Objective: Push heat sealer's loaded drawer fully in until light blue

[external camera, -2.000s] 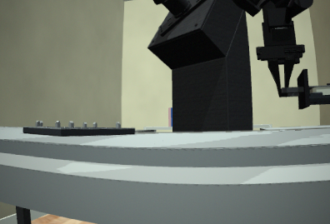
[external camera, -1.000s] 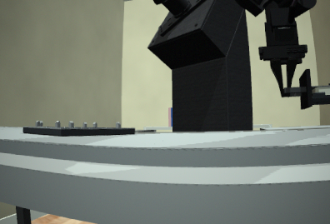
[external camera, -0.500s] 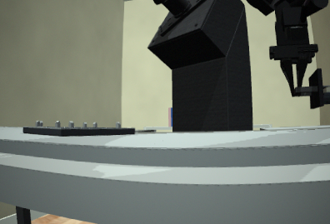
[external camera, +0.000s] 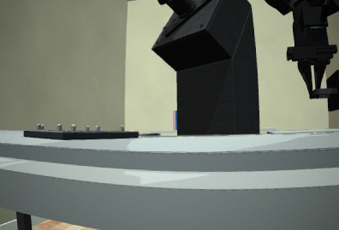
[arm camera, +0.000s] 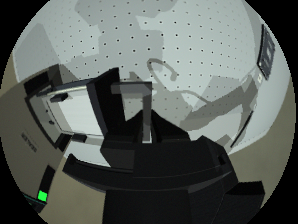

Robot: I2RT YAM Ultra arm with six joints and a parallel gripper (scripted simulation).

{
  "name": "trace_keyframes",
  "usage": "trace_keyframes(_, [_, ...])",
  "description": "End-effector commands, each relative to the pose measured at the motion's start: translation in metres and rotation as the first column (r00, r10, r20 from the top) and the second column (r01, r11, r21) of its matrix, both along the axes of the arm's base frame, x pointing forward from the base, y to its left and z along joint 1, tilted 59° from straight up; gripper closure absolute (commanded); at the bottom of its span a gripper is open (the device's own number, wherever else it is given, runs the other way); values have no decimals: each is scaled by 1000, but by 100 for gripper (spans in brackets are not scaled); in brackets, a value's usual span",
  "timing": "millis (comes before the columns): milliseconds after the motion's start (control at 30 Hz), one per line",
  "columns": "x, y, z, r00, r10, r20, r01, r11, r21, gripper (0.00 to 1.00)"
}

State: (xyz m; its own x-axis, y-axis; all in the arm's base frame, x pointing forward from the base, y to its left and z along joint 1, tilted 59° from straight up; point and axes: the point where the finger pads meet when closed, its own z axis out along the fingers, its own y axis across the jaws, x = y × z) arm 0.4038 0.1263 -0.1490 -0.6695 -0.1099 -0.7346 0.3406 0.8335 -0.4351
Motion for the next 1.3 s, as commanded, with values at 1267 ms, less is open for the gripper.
trace_keyframes(1267, [19, 55, -19, 1000, 12, 16, -12, 1000, 4, 100])
